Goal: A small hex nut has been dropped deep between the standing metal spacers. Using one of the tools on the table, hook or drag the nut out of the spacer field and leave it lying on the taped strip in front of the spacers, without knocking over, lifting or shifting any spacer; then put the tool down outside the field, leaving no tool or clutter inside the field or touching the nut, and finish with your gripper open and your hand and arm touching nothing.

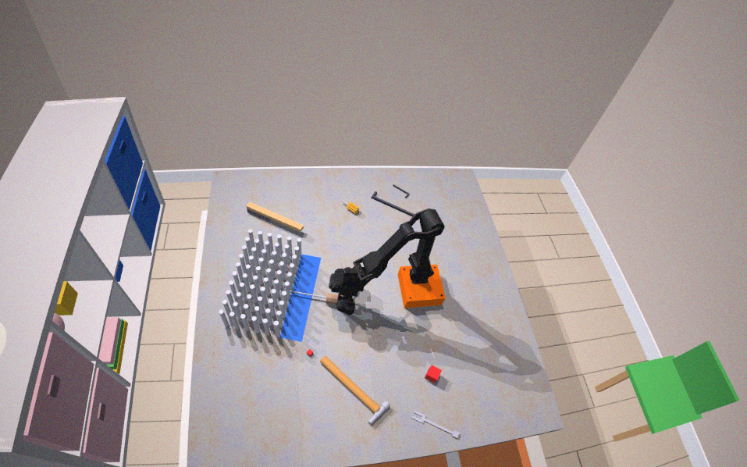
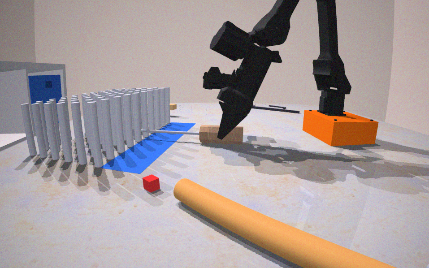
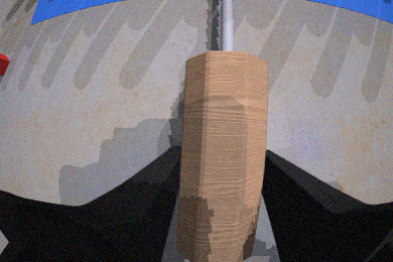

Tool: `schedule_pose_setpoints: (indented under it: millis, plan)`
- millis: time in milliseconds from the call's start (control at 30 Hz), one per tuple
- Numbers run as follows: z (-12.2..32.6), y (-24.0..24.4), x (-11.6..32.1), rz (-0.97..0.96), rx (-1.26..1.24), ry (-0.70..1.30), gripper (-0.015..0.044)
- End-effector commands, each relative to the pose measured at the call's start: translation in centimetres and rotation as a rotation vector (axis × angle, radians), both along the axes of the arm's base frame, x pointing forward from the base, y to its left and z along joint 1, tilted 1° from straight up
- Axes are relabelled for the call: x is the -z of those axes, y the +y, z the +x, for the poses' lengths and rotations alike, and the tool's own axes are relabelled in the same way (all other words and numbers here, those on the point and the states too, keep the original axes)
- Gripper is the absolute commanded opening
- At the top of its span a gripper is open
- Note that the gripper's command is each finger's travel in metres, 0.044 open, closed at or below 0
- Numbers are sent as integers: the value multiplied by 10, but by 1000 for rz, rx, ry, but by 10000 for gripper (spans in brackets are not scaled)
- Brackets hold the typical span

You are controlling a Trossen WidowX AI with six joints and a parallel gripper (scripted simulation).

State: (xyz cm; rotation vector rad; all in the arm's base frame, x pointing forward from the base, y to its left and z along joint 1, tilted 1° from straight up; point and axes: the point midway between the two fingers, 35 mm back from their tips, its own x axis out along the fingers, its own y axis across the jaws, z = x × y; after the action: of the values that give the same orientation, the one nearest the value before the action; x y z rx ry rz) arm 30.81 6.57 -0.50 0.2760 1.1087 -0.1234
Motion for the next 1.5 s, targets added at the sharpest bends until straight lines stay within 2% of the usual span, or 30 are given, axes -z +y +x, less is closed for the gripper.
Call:
schedule_pose_setpoints:
  millis: [0,1467]
  plan:
    - [-3,0,0,-1,5,-4,0]
    - [-34,8,1,0,5,-2,0]
